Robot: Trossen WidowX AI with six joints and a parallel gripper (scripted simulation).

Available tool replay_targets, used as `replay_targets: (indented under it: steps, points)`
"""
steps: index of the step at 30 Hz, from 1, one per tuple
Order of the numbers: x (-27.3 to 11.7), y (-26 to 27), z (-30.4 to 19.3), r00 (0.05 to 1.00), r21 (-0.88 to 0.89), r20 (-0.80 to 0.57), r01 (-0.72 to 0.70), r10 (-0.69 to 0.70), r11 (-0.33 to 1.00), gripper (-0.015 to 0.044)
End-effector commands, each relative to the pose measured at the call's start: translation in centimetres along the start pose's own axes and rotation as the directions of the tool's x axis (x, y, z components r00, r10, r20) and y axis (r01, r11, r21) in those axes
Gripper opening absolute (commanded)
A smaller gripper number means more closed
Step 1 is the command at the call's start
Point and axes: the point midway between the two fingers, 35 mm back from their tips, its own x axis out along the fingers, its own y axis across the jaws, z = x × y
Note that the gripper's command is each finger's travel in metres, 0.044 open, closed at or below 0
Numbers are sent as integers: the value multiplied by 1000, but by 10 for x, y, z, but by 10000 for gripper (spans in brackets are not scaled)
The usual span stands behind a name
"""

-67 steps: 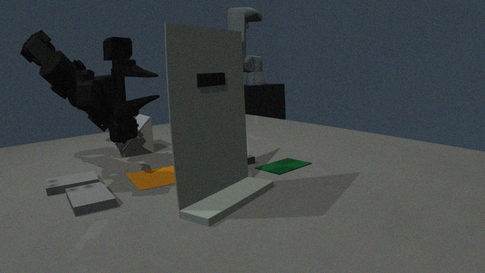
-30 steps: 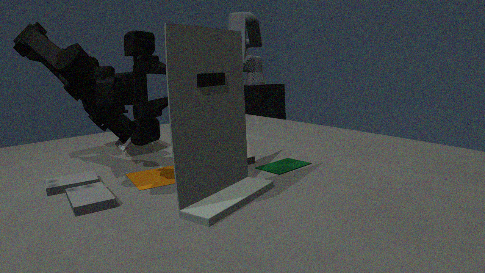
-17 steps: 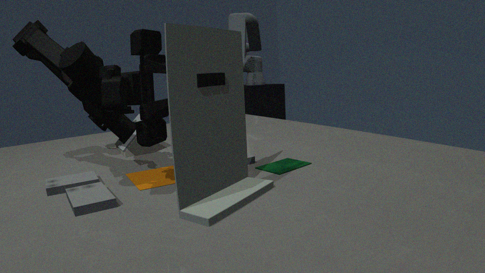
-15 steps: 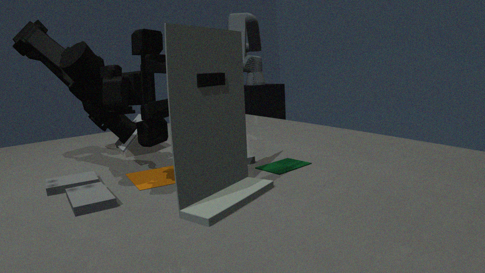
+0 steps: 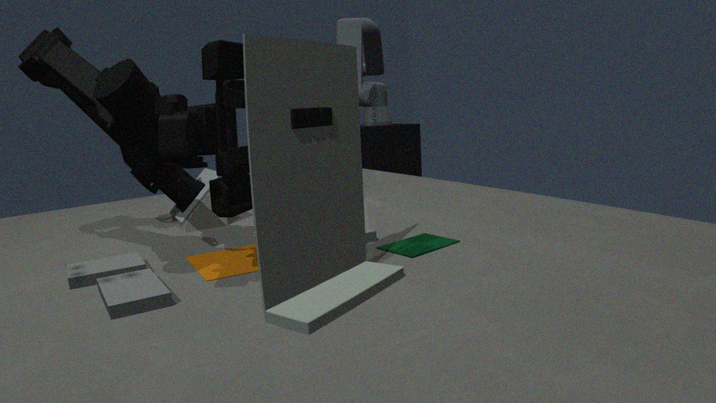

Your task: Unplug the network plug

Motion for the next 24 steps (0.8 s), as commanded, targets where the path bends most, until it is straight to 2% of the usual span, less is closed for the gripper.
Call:
replay_targets:
  steps: [1, 18, 24]
  points:
    - [1, 1, 3, 1000, 0, 9, -1, 1, 1000, 116]
    - [1, 1, 3, 1000, 0, 9, -1, 1, 1000, 3]
    - [0, 1, 2, 1000, 0, 9, 0, 0, 1000, 0]
